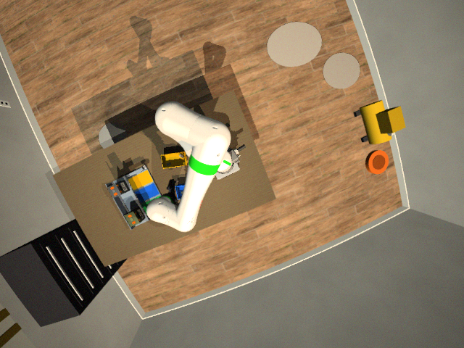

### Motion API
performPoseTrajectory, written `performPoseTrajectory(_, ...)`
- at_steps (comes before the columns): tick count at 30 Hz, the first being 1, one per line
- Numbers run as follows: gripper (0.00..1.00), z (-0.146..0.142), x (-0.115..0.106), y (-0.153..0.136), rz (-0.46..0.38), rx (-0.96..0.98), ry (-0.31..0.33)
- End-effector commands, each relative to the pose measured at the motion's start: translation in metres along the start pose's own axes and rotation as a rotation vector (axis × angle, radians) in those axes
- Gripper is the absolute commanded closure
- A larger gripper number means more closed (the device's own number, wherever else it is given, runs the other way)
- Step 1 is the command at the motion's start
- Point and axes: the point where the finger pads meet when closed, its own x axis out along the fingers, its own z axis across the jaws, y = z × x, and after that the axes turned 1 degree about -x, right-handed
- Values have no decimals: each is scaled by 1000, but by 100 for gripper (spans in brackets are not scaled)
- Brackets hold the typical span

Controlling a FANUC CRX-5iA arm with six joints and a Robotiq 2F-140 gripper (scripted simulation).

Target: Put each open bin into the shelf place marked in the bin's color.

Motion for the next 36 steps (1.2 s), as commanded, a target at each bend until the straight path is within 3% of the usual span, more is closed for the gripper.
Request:
performPoseTrajectory(1, 0, 3, 9, -7, 5, 16, -6)
performPoseTrajectory(18, 0, 11, 28, -21, 12, 45, -18)
performPoseTrajectory(36, 0, 13, 32, -23, 13, 50, -20)
